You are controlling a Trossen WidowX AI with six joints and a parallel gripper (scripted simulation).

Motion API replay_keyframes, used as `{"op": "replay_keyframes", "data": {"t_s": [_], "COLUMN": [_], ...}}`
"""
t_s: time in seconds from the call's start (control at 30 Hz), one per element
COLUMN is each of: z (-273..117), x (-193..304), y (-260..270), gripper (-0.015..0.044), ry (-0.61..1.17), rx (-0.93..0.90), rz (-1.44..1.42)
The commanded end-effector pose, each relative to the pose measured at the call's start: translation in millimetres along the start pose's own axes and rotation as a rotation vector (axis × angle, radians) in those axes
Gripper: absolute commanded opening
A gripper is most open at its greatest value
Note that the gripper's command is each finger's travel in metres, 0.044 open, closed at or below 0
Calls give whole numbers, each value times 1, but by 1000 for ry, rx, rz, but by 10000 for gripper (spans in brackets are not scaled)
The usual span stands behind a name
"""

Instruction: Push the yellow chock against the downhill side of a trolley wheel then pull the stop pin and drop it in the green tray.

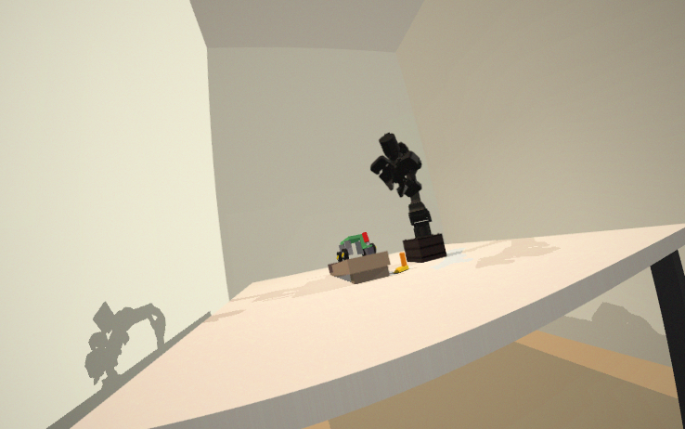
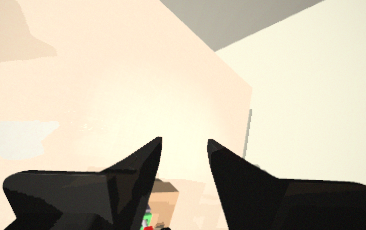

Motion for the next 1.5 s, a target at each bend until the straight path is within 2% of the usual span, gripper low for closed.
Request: {"op": "replay_keyframes", "data": {"t_s": [0.0,0.23,0.3,0.6,1.07,1.47], "z": [20,19,17,18,50,58], "x": [54,124,129,130,142,145], "y": [42,116,123,123,149,156], "gripper": [190,190,190,190,190,190], "ry": [153,286,291,291,291,291], "rx": [-220,-619,-659,-659,-659,-659], "rz": [-46,-80,-81,-81,-81,-81]}}
Point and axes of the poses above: the point midway between the two fingers, 35 mm back from their tips, its own z axis out along the fingers, its own y axis across the jaws, x = y × z, the point moved 3 cm from there along -z, back along the fingers, and after that the axes turned 2 degrees about -z, right-handed, at the moved point
